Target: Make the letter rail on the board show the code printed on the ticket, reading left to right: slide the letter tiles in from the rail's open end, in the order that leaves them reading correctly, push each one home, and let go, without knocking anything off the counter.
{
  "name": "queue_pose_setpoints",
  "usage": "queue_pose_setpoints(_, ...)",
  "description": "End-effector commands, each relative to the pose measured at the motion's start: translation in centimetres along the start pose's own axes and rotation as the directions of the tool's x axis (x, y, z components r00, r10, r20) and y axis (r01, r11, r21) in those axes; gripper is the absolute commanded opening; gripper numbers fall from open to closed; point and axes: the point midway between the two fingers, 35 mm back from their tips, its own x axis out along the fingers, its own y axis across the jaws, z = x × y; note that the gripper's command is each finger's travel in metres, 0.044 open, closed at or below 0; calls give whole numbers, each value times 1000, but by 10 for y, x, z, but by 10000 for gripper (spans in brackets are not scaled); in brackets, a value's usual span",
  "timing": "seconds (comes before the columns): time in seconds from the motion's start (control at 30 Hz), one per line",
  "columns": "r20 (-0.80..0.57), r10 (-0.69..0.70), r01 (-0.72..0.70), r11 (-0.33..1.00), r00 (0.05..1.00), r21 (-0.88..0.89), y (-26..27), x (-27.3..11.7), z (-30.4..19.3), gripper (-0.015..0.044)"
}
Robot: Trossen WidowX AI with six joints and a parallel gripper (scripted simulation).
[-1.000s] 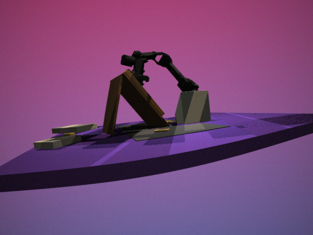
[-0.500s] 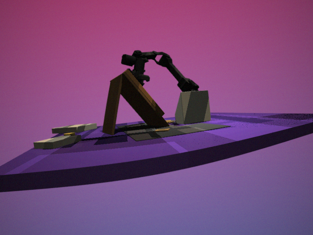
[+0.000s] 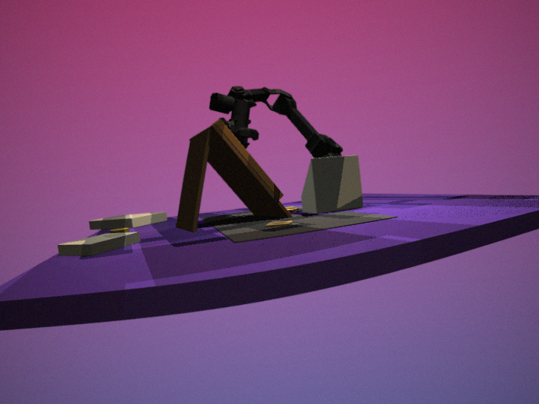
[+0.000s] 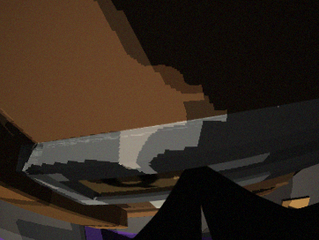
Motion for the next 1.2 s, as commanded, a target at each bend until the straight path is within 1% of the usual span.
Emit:
queue_pose_setpoints(0.0, 1, -3, 3, 1000, 1000, 5, 1, 1, 0, 0)
queue_pose_setpoints(0.4, 1, -3, 3, 1000, 1000, 5, 5, 1, 1, 0)
queue_pose_setpoints(1.17, -1, -2, 2, 1000, 1000, 4, 3, -22, -20, 0)
